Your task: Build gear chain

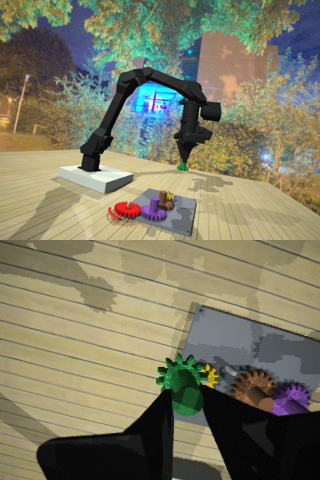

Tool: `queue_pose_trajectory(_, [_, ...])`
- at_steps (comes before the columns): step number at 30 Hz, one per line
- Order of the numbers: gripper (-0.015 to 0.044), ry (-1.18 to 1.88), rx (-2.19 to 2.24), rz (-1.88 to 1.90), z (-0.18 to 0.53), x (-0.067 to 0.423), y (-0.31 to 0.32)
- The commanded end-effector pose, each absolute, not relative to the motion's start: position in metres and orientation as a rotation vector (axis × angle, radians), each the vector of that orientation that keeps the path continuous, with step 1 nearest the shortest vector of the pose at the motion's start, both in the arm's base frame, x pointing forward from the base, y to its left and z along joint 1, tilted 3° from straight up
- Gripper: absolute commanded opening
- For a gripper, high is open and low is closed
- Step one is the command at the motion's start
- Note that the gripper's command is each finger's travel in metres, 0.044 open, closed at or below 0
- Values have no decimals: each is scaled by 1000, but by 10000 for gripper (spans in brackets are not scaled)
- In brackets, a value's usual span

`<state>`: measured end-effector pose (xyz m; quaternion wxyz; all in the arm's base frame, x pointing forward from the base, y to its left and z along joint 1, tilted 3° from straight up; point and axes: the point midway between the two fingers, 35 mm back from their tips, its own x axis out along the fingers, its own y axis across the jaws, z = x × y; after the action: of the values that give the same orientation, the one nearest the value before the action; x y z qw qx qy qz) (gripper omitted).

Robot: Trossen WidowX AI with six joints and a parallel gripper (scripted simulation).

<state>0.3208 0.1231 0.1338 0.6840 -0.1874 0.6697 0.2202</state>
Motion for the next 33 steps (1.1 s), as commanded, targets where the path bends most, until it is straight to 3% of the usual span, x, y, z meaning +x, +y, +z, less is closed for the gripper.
queue_pose_trajectory(1, [0, 1506, -424, 494, 128, 323, 114])
queue_pose_trajectory(33, [0, 1507, -427, 491, 94, 334, 45])
